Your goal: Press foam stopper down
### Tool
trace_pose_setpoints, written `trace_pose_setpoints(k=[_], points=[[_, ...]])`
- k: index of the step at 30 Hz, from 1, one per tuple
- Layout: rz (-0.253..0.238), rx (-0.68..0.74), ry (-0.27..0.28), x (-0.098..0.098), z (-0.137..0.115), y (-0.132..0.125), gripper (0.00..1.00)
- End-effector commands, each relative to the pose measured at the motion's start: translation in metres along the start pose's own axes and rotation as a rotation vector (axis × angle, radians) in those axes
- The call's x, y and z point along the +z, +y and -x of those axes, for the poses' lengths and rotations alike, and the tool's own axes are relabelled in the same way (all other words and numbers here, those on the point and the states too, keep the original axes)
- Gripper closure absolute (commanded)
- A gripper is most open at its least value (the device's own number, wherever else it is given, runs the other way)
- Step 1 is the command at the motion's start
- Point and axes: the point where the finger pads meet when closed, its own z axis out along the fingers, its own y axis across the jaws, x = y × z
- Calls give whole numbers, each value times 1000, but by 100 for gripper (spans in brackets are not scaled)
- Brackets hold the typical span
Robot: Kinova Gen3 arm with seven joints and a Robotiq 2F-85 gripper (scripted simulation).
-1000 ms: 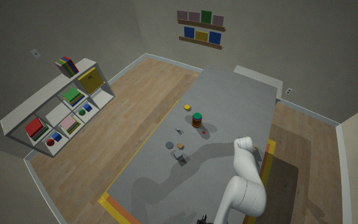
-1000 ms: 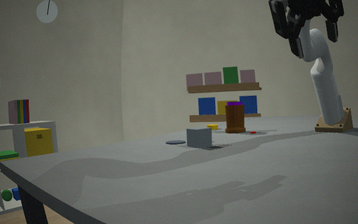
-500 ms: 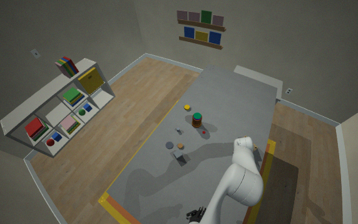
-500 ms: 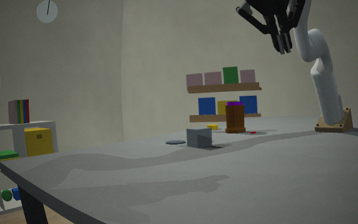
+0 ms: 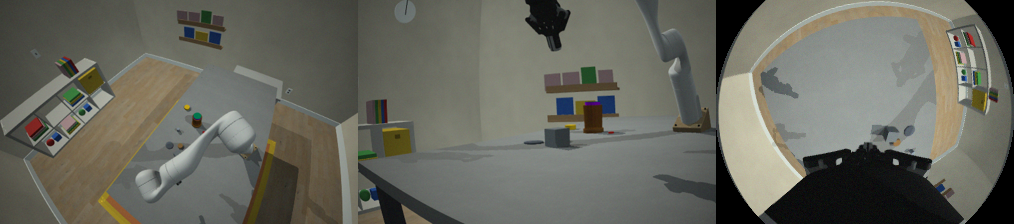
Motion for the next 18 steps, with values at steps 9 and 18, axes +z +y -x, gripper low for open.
trace_pose_setpoints(k=[9, 18], points=[[-85, 450, 138, 39, 118, 159, 100], [-148, 747, 183, 104, 214, 220, 100]])
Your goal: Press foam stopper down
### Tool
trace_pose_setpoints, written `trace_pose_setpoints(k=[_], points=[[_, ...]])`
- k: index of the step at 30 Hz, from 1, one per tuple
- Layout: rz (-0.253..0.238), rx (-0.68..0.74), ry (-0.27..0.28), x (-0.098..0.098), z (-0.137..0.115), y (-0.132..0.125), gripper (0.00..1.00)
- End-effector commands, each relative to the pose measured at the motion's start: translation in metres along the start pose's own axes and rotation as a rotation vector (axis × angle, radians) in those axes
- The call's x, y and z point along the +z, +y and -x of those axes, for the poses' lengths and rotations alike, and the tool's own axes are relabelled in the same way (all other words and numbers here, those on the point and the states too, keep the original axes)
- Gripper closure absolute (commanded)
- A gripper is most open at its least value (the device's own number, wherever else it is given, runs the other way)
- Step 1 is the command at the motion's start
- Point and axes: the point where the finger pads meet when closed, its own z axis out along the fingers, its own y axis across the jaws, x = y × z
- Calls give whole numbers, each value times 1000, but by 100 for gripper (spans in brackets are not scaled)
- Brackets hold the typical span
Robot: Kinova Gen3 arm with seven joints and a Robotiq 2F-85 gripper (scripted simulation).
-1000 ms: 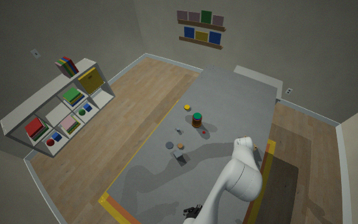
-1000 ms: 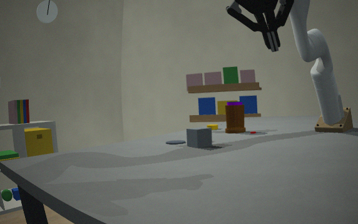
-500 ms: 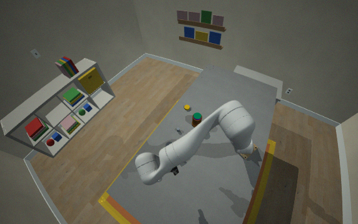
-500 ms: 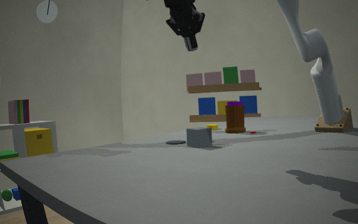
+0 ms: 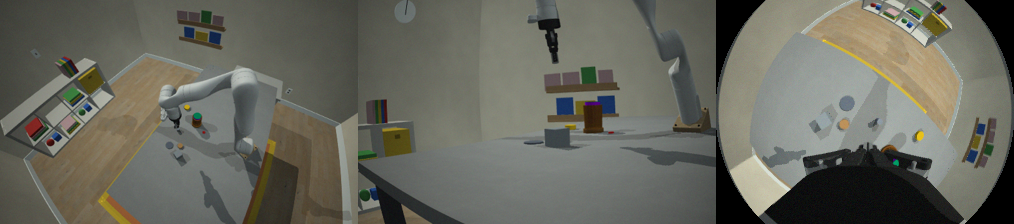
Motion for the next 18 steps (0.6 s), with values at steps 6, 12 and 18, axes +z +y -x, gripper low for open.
trace_pose_setpoints(k=[6, 12, 18], points=[[-61, 142, 19, 27, 27, 46, 100], [-74, 190, 23, 37, 38, 60, 100], [-86, 235, 25, 47, 48, 72, 100]])
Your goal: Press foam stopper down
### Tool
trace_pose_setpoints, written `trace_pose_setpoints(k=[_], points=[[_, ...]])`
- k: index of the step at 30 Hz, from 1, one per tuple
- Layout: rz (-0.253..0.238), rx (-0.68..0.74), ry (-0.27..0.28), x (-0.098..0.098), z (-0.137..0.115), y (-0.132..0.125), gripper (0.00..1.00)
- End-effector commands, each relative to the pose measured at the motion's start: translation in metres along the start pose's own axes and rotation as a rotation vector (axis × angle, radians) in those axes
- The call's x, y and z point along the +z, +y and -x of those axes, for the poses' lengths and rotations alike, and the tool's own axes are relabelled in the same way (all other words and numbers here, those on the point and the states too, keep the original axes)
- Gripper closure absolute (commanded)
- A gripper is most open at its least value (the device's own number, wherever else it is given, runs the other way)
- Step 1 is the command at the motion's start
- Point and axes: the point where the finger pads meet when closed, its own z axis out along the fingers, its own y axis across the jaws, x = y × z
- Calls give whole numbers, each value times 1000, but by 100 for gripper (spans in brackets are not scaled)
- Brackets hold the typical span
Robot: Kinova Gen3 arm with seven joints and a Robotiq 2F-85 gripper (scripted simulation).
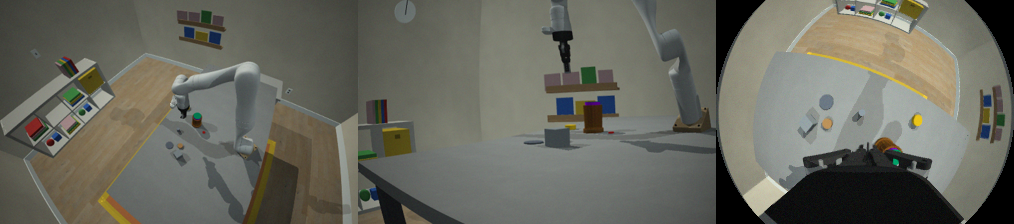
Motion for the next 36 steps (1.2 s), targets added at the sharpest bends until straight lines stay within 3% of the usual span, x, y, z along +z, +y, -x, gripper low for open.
trace_pose_setpoints(k=[1, 13, 14, 21, 22, 36], points=[[-11, 11, 1, 3, 3, 4, 100], [-23, 53, 3, 11, 10, 17, 100], [-34, 92, 5, 20, 18, 28, 100], [-34, 92, 5, 20, 18, 28, 100], [-46, 128, 6, 28, 25, 38, 100], [-56, 161, 7, 36, 33, 46, 100]])
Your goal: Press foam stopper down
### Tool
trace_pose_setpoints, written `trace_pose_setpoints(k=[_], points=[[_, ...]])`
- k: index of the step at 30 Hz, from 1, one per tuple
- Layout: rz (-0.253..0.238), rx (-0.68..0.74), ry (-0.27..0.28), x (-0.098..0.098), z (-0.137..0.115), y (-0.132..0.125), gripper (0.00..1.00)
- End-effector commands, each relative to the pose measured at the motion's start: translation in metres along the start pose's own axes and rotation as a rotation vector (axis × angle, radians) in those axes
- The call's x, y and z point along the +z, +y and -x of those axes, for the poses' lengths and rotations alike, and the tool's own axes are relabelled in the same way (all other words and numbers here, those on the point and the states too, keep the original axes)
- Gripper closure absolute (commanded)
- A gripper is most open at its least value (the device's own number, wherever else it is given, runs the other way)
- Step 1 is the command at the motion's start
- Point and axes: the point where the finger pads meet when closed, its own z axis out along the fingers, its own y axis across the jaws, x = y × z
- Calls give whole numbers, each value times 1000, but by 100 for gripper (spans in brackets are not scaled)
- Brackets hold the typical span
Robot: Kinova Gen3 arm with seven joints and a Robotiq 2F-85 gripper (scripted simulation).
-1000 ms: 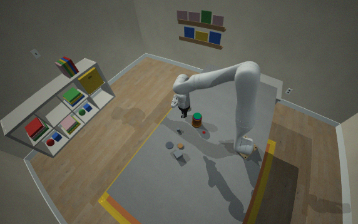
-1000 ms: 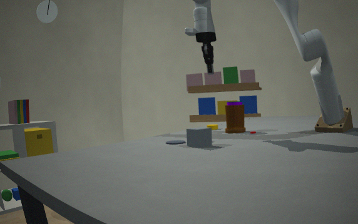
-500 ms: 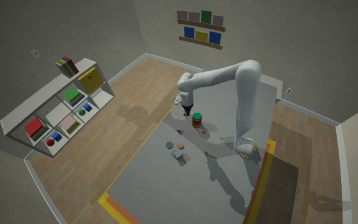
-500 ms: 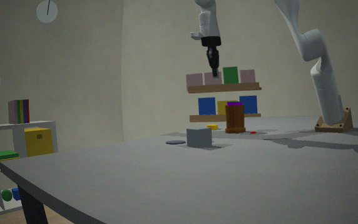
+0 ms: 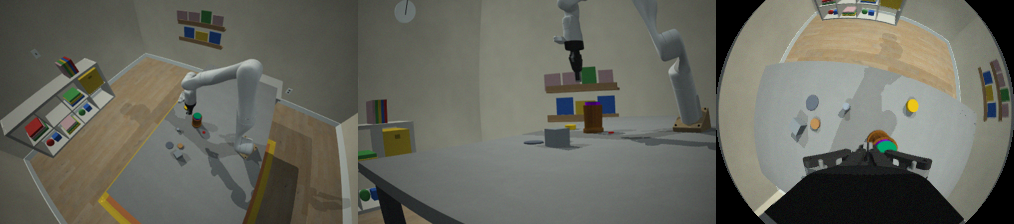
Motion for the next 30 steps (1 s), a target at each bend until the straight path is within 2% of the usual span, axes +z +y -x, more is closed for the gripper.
trace_pose_setpoints(k=[1, 30], points=[[-12, 31, 2, 7, 5, 9, 100], [-39, 104, 2, 25, 20, 29, 100]])
